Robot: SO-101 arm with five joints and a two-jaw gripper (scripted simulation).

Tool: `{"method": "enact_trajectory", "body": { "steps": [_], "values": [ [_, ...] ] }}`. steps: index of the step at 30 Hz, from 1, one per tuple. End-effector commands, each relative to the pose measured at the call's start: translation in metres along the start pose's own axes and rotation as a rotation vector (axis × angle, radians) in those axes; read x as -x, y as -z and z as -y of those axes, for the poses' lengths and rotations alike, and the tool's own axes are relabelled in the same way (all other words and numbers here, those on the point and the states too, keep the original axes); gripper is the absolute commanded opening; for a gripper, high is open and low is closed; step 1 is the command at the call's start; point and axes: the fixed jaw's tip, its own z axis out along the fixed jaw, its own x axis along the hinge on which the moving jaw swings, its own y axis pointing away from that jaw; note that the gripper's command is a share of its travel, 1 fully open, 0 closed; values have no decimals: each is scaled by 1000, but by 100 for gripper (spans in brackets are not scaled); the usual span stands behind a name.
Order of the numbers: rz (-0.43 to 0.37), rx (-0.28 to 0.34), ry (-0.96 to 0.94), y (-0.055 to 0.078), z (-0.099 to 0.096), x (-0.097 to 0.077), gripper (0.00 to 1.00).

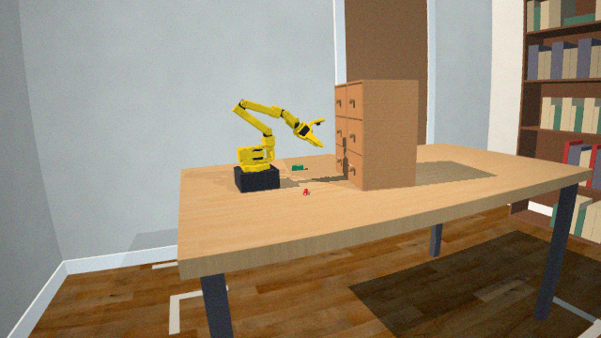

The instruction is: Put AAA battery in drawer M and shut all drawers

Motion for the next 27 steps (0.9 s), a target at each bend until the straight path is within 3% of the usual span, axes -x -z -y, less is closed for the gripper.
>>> {"method": "enact_trajectory", "body": {
  "steps": [1, 27],
  "values": [
    [29, -27, -38, -9, 8, 1, 41],
    [250, -194, -180, -22, 54, 5, 34]
  ]
}}
